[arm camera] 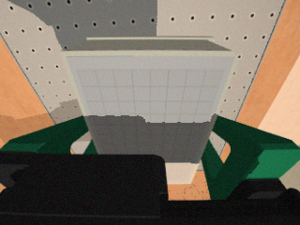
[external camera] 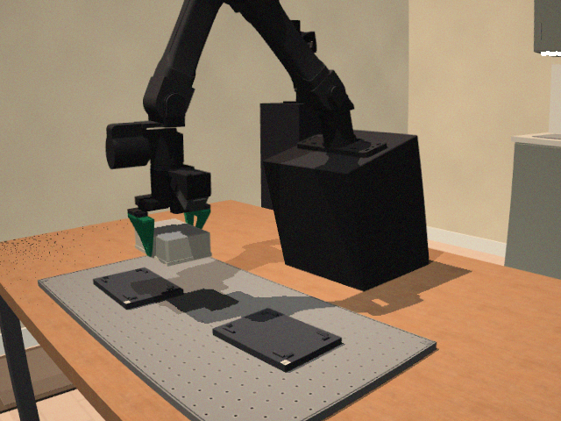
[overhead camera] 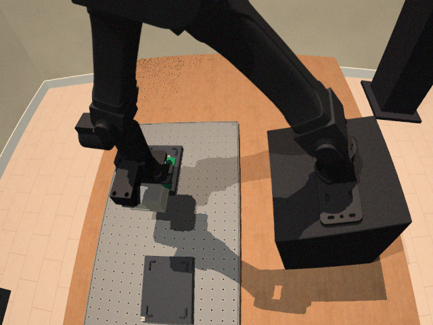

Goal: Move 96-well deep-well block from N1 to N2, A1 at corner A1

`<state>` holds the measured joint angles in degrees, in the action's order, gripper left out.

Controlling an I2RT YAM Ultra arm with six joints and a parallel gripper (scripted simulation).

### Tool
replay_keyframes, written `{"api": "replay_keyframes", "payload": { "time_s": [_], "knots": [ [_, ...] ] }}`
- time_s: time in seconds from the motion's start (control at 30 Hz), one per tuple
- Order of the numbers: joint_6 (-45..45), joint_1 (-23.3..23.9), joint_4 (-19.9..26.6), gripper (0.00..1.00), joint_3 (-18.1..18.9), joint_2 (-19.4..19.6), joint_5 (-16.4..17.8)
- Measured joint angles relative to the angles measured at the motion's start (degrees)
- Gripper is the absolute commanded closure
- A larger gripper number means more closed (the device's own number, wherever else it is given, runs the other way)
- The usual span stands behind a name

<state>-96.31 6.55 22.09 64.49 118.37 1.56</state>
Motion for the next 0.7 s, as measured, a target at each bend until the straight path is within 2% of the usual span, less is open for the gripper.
{"api": "replay_keyframes", "payload": {
  "time_s": [0.7],
  "knots": [
    [-8.48,8.50,3.58,1.00,7.15,3.67,2.01]
  ]
}}
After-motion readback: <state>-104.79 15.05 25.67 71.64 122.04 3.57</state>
